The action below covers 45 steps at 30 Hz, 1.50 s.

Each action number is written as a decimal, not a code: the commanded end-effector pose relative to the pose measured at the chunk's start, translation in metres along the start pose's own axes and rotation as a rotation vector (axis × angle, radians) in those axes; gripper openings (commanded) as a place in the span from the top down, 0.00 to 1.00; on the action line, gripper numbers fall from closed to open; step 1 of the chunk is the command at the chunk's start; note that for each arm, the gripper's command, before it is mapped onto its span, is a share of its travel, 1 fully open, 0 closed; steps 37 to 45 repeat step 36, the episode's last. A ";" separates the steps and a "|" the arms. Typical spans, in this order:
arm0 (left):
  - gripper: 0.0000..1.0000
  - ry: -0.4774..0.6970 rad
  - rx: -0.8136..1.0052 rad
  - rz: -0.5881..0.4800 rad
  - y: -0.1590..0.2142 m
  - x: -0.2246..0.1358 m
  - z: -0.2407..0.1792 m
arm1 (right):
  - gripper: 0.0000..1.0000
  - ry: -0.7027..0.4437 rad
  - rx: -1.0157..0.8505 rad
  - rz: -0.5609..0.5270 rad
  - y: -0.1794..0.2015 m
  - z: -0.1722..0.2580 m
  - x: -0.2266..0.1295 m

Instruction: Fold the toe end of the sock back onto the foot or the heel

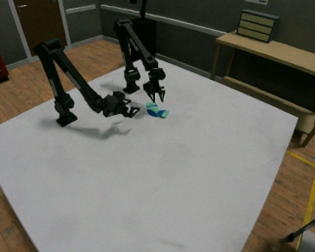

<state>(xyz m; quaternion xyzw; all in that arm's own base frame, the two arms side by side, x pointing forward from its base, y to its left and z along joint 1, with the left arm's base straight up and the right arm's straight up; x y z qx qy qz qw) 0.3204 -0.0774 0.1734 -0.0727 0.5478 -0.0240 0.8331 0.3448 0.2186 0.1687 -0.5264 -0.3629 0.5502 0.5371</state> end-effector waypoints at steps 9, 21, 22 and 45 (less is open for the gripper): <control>0.35 0.143 -0.135 -0.283 0.036 -0.009 0.031 | 0.00 -0.011 -0.080 -0.031 -0.081 0.010 -0.013; 0.35 0.219 -0.215 -0.433 0.043 -0.006 0.031 | 0.00 -0.011 -0.076 -0.029 -0.099 0.015 -0.019; 0.35 0.219 -0.215 -0.431 0.043 -0.006 0.031 | 0.00 -0.011 -0.076 -0.029 -0.099 0.015 -0.019; 0.35 0.219 -0.215 -0.431 0.043 -0.006 0.031 | 0.00 -0.011 -0.080 -0.031 -0.099 0.015 -0.019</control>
Point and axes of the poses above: on each arm, the point where the finger pads meet when closed, its own x axis out along the fingers, its own z axis across the jaws, y = z × x, the point moved 8 cm from there along -x, back along the fingers, and after that the axes turned 9 degrees about x, right-handed, at the moved point
